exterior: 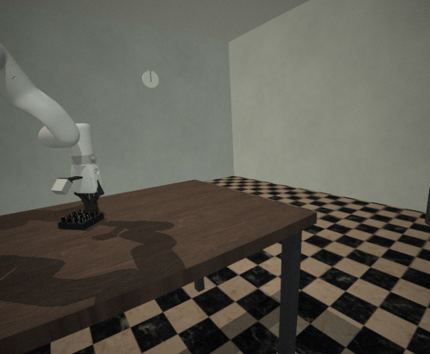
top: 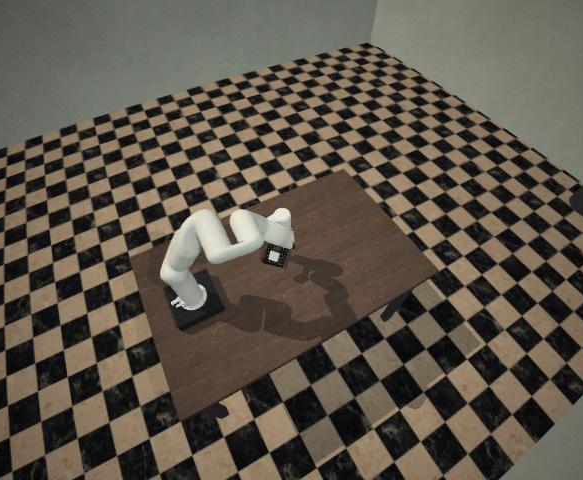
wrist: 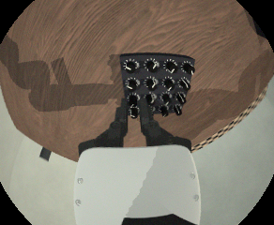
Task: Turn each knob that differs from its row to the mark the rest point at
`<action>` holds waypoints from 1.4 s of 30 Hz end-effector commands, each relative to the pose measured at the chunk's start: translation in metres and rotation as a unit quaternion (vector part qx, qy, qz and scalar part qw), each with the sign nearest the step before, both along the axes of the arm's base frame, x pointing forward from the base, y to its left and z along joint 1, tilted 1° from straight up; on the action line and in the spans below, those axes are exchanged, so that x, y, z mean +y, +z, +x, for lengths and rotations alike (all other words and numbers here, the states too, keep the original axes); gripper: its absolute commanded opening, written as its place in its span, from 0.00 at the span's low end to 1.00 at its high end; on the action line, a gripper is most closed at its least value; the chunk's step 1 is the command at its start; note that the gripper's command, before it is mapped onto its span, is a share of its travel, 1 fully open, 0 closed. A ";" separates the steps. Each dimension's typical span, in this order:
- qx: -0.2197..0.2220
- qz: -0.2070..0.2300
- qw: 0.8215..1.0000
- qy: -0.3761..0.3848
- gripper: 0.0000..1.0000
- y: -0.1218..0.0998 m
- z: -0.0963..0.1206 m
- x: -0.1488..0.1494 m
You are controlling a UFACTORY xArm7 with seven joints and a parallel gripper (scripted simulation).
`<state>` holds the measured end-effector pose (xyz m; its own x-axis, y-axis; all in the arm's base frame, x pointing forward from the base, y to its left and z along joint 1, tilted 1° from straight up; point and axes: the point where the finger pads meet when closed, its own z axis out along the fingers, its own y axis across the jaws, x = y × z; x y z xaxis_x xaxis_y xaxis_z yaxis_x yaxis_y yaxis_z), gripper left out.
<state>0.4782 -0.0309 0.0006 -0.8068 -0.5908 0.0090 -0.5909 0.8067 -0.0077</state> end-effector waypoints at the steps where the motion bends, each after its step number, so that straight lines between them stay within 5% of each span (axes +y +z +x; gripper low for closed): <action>1: -0.002 0.000 1.000 0.000 0.19 0.001 0.002 0.000; 42: -0.002 0.000 1.000 0.000 0.19 -0.011 0.002 0.000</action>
